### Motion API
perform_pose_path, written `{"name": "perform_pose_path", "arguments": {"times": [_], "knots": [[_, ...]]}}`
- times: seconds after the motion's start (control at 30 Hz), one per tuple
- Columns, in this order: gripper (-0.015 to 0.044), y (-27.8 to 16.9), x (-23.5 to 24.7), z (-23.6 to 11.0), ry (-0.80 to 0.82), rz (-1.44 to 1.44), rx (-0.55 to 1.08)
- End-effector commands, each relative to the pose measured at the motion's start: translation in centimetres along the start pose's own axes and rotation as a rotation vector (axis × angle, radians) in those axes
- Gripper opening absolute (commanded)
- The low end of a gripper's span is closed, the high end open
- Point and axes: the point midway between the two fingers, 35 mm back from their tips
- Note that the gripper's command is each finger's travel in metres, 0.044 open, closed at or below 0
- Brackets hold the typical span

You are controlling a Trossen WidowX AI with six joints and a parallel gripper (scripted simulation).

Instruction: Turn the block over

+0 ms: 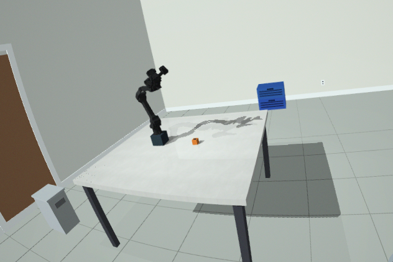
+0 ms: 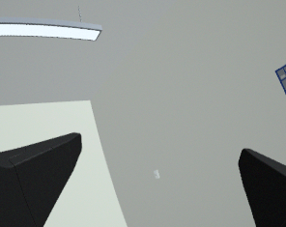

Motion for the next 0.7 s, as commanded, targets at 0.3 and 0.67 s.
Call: {"name": "perform_pose_path", "arguments": {"times": [0.3,0.67], "knots": [[0.044,-20.5,8.1,-2.6,0.313,-0.281,0.67],[0.044,-34.4,9.2,-13.1,0.581,-0.553,1.273]]}}
Point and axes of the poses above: the point midway between the two fingers, 35 mm back from their tips, its own z axis out along the fingers, its own x axis across the jaws, y = z × x, and after that the axes turned 11 degrees about -z, right-handed
